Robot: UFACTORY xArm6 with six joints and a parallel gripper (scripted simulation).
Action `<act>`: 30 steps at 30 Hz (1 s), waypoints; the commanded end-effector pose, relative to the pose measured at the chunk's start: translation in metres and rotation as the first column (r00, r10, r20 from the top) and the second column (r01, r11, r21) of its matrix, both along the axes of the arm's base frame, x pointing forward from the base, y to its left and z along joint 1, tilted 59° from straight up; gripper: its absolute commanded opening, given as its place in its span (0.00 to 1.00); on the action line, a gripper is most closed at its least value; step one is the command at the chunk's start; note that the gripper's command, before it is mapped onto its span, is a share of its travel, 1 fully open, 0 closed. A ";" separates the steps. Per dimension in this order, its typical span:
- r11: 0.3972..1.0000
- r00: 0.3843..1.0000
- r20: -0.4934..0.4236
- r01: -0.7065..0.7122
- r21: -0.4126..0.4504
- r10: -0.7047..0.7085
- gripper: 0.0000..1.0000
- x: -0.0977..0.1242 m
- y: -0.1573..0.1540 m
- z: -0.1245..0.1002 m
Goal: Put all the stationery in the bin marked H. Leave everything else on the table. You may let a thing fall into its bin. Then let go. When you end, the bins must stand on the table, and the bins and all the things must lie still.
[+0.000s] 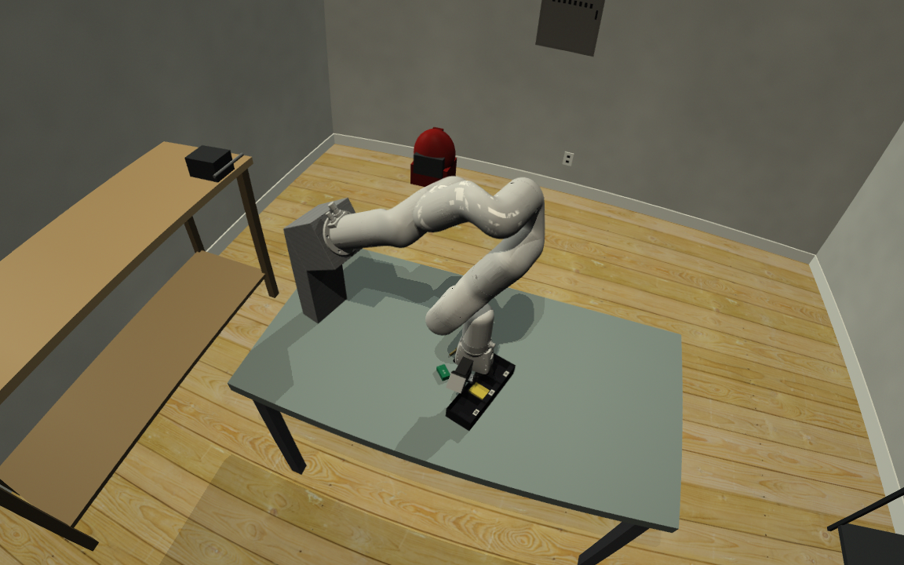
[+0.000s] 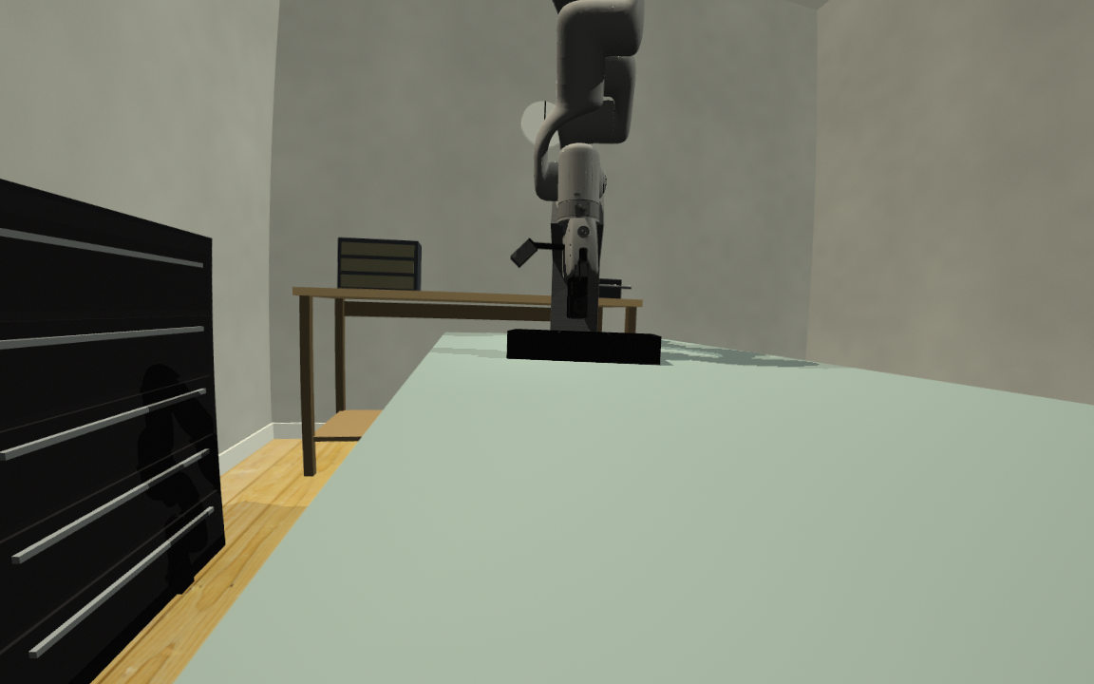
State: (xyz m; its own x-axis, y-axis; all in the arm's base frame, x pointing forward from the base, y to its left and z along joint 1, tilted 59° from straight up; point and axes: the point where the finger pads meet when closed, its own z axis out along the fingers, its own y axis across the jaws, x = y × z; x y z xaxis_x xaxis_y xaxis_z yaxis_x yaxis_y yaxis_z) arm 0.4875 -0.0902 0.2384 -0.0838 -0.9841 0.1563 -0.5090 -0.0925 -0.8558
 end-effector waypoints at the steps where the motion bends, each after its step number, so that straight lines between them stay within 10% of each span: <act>1: 0.988 0.996 0.004 0.089 0.128 -0.090 0.00 0.018 0.011 0.024; 30: 0.977 0.992 0.001 0.122 0.175 -0.124 0.00 0.017 0.010 0.022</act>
State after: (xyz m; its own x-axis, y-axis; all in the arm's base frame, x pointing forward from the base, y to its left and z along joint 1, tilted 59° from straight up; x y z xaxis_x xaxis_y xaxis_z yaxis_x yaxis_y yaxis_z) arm 0.5046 -0.0803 0.2600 -0.2058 -0.9784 -0.0186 -0.4981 0.1211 -0.8586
